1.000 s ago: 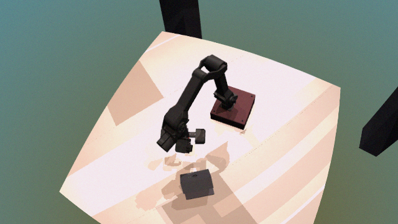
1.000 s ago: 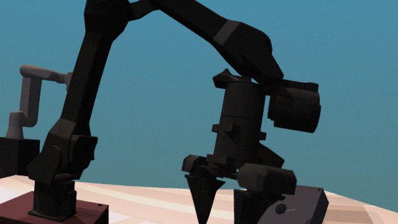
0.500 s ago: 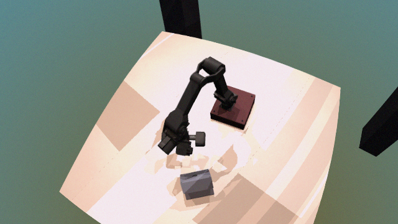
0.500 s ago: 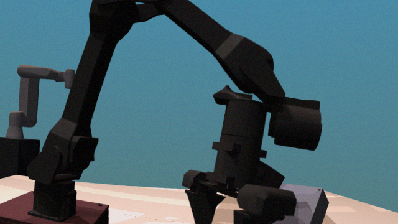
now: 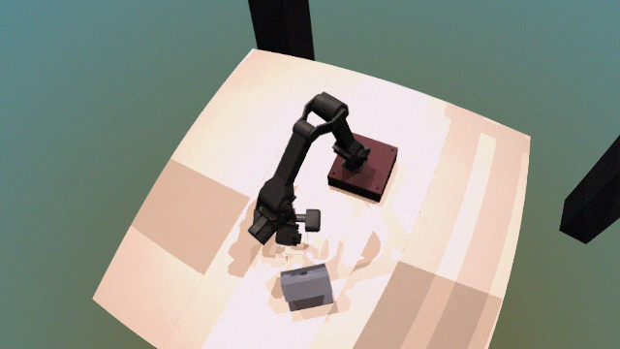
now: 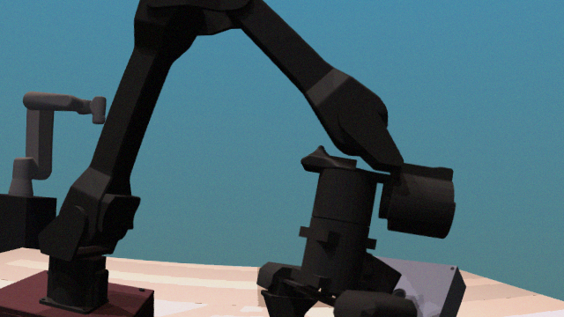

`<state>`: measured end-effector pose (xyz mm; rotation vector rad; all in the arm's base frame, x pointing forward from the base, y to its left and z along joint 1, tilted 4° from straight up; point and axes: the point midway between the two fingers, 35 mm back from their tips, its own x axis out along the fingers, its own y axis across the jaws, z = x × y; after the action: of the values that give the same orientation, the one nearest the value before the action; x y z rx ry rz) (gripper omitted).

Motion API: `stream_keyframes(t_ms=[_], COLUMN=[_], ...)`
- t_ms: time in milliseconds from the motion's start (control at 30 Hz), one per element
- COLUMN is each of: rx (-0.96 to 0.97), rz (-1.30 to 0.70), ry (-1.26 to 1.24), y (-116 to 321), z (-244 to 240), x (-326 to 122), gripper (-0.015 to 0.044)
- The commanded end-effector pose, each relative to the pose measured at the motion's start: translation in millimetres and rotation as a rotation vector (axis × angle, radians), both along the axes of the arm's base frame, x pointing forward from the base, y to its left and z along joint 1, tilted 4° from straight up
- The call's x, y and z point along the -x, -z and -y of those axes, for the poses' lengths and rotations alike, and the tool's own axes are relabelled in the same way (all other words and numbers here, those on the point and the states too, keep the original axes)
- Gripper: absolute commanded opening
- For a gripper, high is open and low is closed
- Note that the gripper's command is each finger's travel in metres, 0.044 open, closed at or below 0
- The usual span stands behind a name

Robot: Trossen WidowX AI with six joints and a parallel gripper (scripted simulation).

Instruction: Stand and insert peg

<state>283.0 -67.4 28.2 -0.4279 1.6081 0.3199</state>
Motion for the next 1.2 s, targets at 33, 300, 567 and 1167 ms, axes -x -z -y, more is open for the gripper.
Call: stream_keyframes(t_ms=[33, 300, 567, 1167], rx=[0.004, 0.004, 0.004, 0.004], rz=[-0.002, -0.003, -0.003, -0.003], ry=[0.003, 0.003, 0.003, 0.003], y=[10, 20, 20, 20], z=[0, 0, 0, 0], x=[1, 1, 1, 1], gripper=[0.044, 0.044, 0.023, 0.0097])
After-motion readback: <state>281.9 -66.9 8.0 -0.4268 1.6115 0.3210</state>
